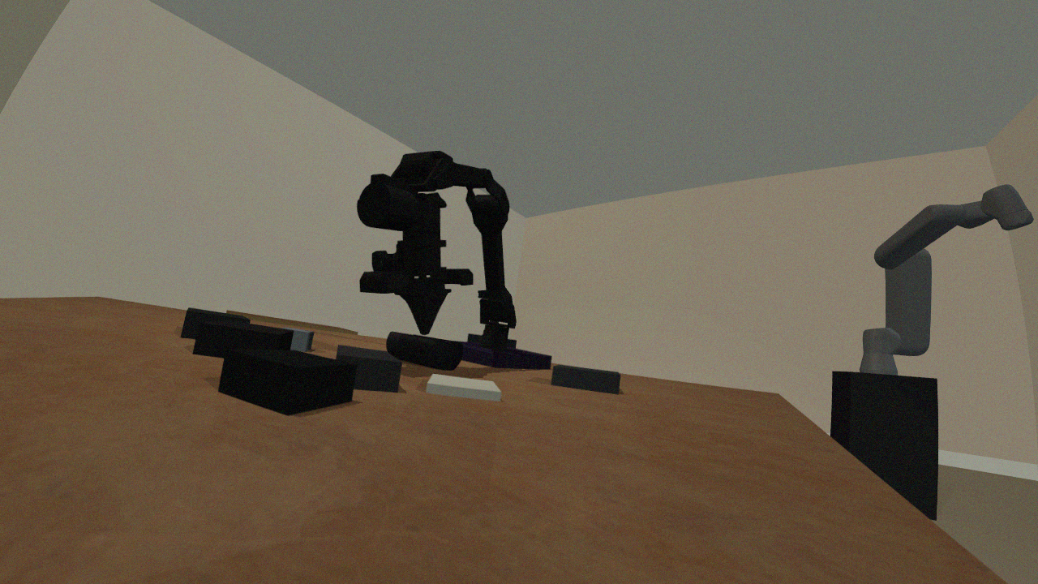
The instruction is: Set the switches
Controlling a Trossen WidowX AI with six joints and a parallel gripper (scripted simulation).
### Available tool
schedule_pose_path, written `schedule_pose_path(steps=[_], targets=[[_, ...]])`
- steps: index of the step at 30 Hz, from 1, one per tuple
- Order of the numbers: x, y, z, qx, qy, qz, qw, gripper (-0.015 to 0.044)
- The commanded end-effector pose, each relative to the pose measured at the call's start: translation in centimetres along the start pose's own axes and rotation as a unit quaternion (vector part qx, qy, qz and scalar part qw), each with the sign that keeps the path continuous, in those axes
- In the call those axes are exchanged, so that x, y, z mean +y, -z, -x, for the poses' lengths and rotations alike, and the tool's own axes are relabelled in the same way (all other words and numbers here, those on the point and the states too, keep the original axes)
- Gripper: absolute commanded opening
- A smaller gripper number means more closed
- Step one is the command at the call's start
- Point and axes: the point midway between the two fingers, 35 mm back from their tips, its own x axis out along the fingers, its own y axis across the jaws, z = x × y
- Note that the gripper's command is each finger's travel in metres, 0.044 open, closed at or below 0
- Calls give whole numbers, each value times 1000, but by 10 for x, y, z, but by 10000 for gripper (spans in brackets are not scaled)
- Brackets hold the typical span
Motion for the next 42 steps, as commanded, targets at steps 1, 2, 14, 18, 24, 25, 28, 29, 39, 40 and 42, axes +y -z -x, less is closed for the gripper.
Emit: schedule_pose_path(steps=[1,2,14,18,24,25,28,29,39,40,42], targets=[[2,1,-7,2,2,-2,1000,0],[2,1,-8,2,2,-1,1000,0],[9,1,-26,2,2,-1,1000,0],[11,1,-33,3,2,-1,1000,0],[14,1,-42,3,2,-1,1000,0],[14,1,-43,3,2,0,1000,0],[15,1,-46,3,2,0,1000,0],[15,1,-46,3,2,0,1000,0],[12,1,-47,3,2,0,1000,0],[11,1,-47,3,2,0,1000,0],[10,1,-47,3,2,0,1000,0]])
